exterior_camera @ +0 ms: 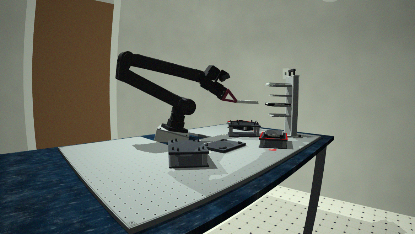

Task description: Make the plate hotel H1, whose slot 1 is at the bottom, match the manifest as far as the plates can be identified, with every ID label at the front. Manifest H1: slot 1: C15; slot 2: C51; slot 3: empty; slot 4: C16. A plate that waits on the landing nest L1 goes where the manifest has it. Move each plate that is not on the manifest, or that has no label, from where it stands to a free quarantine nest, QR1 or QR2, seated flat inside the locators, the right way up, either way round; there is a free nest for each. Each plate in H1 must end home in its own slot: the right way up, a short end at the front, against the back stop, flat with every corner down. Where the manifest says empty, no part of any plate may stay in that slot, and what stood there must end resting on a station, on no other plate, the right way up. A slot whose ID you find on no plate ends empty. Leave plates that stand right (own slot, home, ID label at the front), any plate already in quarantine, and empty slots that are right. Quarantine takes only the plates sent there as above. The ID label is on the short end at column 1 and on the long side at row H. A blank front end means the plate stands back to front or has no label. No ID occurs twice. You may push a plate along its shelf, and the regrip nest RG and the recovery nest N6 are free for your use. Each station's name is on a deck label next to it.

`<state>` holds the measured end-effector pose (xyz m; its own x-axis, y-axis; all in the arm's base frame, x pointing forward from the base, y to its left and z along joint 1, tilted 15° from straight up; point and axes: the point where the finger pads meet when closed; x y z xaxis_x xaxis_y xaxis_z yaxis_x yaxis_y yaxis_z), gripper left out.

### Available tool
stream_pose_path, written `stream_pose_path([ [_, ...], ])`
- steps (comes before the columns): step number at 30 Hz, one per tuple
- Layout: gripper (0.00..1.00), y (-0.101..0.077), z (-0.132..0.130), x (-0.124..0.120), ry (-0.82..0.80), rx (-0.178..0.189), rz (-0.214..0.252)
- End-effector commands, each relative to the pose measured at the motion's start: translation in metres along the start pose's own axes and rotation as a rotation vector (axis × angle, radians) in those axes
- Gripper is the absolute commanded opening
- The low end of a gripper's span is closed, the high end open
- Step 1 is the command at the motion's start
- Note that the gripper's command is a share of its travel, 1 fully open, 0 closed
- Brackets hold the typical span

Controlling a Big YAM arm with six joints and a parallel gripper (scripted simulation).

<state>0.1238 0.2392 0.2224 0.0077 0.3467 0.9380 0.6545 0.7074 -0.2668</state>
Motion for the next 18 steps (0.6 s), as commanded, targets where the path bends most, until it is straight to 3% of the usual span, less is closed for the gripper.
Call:
stream_pose_path([
  [1,0.86,0.0,-0.005,0.019,0.018,-0.01,-0.035],
  [4,0.86,0.003,-0.002,0.007,0.007,-0.01,-0.019],
  [7,0.86,0.001,-0.004,0.018,0.019,-0.01,-0.037],
  [11,0.86,0.004,-0.002,0.005,0.007,-0.01,-0.019],
  [12,0.86,-0.004,-0.009,0.041,0.044,-0.012,-0.072],
  [18,0.86,0.005,-0.001,0.004,0.009,-0.01,-0.022],
])
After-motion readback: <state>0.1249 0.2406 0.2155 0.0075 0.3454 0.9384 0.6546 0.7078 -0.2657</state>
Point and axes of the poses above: the point where the finger pads meet when closed, its own y axis out along the fingers, its own z axis across the jaws, x = y × z, and after that the axes turned 15 degrees about -y, right-handed
